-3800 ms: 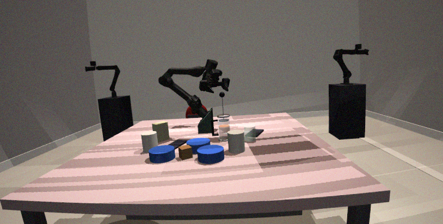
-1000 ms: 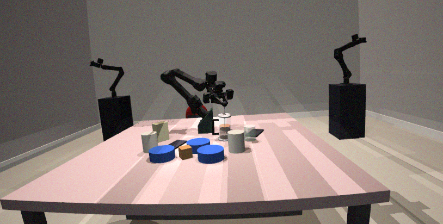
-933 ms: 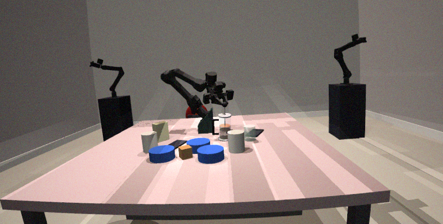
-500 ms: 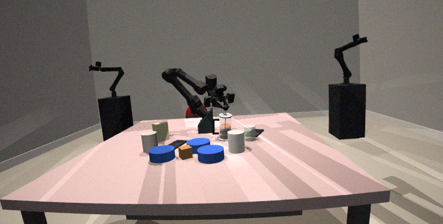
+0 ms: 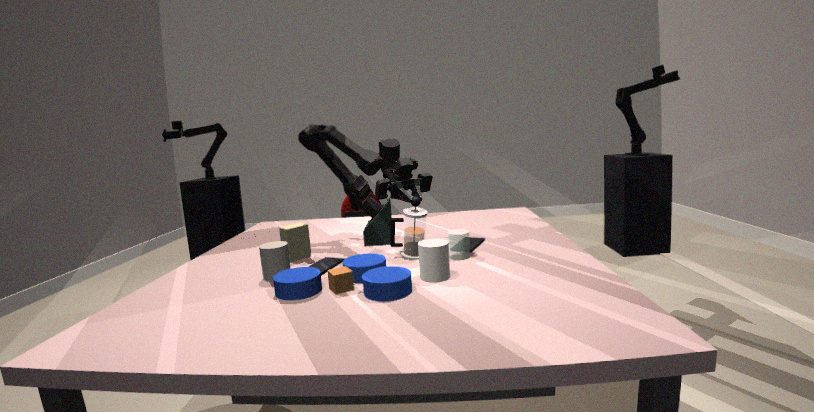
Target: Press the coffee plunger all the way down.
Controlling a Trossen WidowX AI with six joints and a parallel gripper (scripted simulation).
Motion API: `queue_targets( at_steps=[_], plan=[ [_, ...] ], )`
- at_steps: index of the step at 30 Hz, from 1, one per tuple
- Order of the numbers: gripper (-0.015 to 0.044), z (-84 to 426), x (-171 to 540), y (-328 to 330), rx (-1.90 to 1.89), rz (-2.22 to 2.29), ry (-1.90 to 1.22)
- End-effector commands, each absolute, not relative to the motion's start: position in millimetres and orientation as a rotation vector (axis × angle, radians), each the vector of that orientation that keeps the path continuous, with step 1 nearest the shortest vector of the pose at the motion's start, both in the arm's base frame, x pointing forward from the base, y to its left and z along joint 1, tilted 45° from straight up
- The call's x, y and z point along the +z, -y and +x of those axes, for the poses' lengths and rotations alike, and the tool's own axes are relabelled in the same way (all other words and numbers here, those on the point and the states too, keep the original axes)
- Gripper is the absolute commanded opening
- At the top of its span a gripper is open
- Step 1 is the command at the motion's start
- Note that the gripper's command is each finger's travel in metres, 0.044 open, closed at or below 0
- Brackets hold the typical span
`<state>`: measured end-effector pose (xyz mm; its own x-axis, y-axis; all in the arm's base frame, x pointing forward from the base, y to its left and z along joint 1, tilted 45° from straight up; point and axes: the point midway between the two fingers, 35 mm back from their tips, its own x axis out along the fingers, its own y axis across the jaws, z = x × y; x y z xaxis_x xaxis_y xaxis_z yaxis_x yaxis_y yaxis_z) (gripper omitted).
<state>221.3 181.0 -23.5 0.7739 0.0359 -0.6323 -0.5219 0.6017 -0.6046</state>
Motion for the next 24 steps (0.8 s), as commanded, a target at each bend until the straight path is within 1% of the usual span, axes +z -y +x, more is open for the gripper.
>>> queue_targets(
  at_steps=[1, 24],
  plan=[
    [0.0125, 221.4, -28.3, -176.2, 0.34, -0.899, -0.635],
    [0.0125, 222.5, -25.7, -182.0, 0.347, -0.884, -0.621]
  ],
)
